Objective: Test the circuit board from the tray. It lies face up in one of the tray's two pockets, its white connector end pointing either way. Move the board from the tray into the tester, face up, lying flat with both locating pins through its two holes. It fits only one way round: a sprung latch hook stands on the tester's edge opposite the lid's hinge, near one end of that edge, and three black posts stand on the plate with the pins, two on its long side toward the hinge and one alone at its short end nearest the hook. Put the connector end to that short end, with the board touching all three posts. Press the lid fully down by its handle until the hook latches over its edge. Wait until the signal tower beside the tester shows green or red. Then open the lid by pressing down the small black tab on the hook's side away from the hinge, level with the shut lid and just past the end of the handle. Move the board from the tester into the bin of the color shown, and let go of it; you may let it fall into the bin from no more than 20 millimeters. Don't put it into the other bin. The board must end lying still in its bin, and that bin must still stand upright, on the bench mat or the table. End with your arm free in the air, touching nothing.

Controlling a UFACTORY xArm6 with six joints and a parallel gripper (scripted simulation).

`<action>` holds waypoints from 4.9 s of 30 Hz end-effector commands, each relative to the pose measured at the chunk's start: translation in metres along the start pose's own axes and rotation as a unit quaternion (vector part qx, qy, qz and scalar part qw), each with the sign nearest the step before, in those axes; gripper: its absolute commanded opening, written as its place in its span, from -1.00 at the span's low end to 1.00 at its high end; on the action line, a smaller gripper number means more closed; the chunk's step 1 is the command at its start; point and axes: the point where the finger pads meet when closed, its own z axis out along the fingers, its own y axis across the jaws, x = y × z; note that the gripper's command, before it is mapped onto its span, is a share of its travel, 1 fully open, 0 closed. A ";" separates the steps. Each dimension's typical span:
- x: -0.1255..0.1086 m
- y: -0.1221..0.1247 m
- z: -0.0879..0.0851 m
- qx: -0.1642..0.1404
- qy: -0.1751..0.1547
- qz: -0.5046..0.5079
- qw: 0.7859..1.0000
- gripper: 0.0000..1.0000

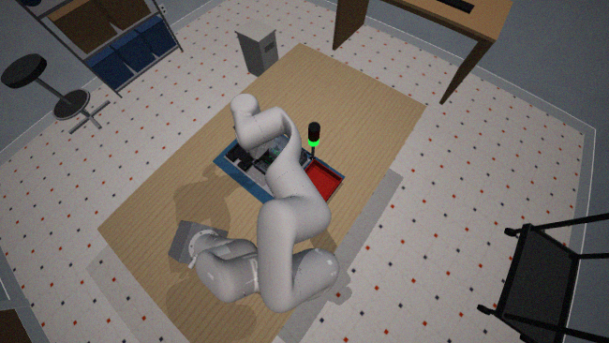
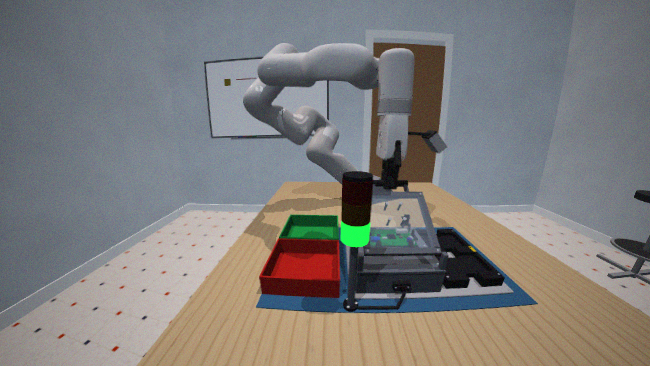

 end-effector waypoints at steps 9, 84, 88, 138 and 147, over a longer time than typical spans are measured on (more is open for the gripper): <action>0.000 0.027 -0.029 -0.003 0.000 0.000 1.000 -1.00; 0.000 0.176 -0.078 -0.003 0.000 0.000 1.000 -1.00; 0.000 0.178 -0.078 -0.003 0.000 0.000 1.000 -1.00; 0.000 0.184 -0.077 -0.003 0.000 0.000 1.000 0.01; 0.000 0.184 -0.077 -0.003 0.000 0.000 1.000 0.01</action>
